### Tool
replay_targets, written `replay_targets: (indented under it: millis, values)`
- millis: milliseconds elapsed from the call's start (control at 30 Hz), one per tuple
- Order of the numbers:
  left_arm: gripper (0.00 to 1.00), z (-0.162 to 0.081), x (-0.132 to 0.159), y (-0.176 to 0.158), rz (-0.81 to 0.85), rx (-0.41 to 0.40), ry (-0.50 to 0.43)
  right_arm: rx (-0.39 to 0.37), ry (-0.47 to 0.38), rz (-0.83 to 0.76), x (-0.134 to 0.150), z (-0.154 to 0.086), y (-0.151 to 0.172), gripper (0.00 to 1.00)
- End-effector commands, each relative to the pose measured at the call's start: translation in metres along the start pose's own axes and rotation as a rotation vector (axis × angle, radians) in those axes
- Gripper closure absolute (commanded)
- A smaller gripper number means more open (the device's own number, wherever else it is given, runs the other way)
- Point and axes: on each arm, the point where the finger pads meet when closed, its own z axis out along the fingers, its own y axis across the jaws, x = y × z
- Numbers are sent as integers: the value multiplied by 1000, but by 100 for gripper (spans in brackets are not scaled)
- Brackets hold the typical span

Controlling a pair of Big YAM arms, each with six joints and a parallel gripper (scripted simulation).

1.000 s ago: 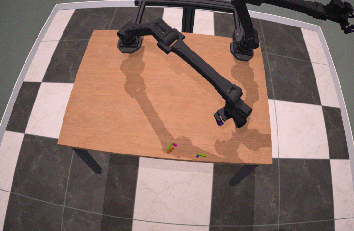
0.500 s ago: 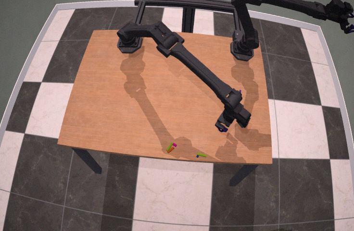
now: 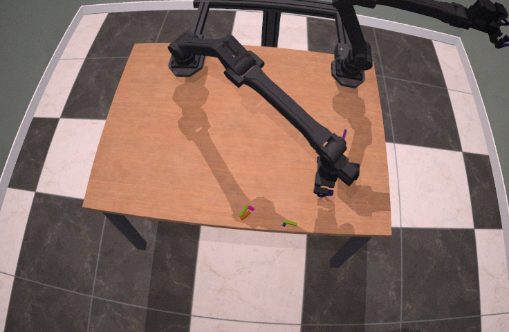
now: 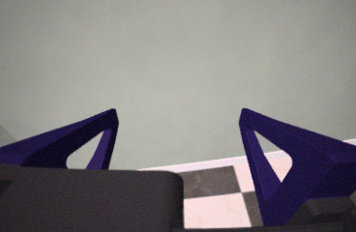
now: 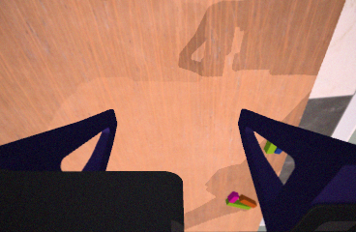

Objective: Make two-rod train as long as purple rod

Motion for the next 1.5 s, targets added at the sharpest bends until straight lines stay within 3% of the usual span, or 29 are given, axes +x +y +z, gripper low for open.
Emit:
replay_targets:
  millis: [0, 233, 633, 833, 1000, 1467]
  values:
    - [0, -5, -16, 7, -15, -17, -44, 0, -8, -166, -1, -5, -23, 0]
    - [0, -5, -16, 7, -15, -17, -44, 2, -11, -349, -7, -7, -22, 0]
    - [0, -5, -16, 7, -15, -17, -44, 4, -6, -713, 11, -4, -57, 0]
    - [0, -5, -16, 7, -15, -17, -44, 6, -9, -829, 4, -7, -51, 0]
    - [0, -5, -16, 7, -15, -17, -44, 5, -5, -865, 15, -4, -65, 0]
    - [0, -5, -16, 7, -15, -17, -44, 6, -7, -876, 10, -6, -59, 0]
